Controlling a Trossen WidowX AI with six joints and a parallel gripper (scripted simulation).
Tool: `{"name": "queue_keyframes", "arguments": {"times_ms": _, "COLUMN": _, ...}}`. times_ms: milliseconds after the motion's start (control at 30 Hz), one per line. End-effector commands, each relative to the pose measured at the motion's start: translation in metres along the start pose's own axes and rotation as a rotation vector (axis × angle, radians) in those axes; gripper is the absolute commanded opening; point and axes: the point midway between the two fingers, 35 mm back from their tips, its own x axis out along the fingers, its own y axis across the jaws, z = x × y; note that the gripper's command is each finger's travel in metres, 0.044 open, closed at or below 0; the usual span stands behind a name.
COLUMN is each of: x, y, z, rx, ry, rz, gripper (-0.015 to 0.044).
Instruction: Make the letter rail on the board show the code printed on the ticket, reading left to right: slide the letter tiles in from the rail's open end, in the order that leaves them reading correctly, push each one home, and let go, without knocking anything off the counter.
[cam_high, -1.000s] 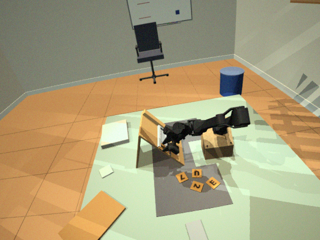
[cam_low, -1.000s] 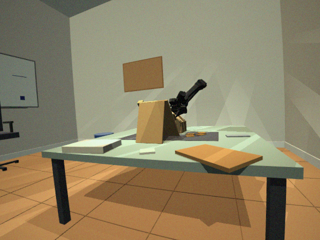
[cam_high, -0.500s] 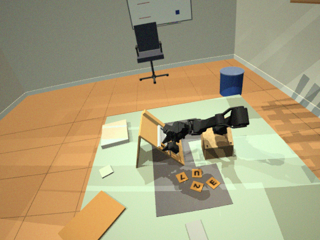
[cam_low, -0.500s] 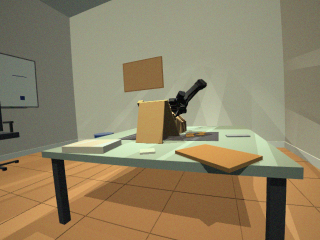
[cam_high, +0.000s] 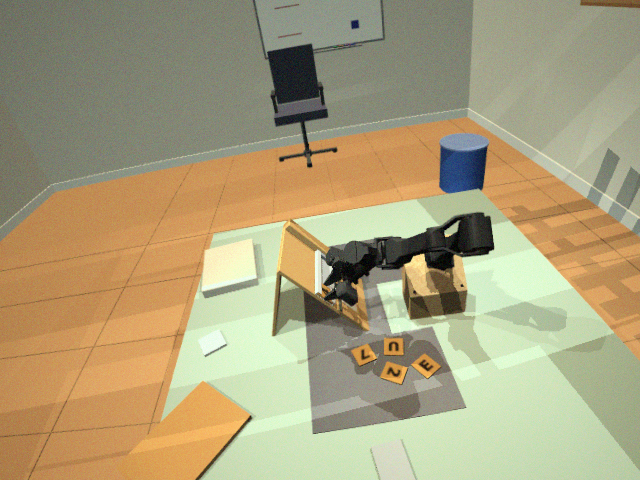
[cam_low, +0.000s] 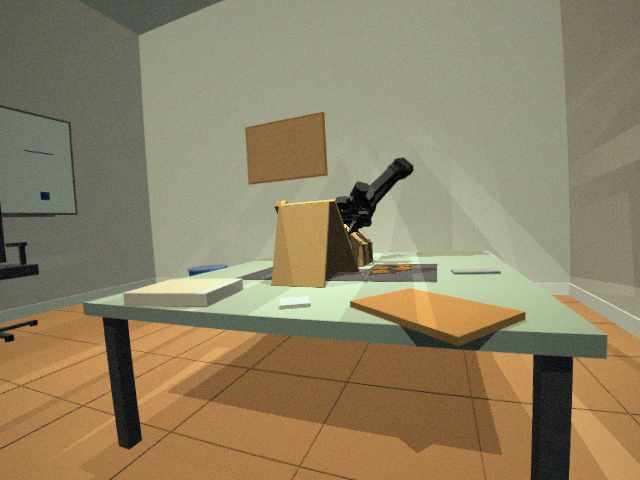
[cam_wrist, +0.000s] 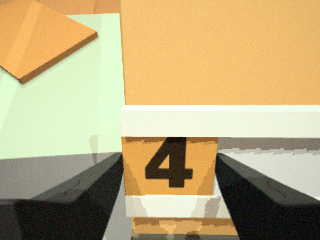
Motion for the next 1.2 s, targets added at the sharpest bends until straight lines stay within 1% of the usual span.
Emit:
{"name": "queue_keyframes", "arguments": {"times_ms": 0, "x": 0.000, "y": -0.004, "z": -0.004, "rx": -0.001, "ry": 0.009, "rz": -0.003, "gripper": 0.0000}}
{"name": "queue_keyframes", "arguments": {"times_ms": 1167, "x": 0.000, "y": -0.021, "z": -0.005, "rx": -0.001, "ry": 0.009, "rz": -0.004, "gripper": 0.0000}}
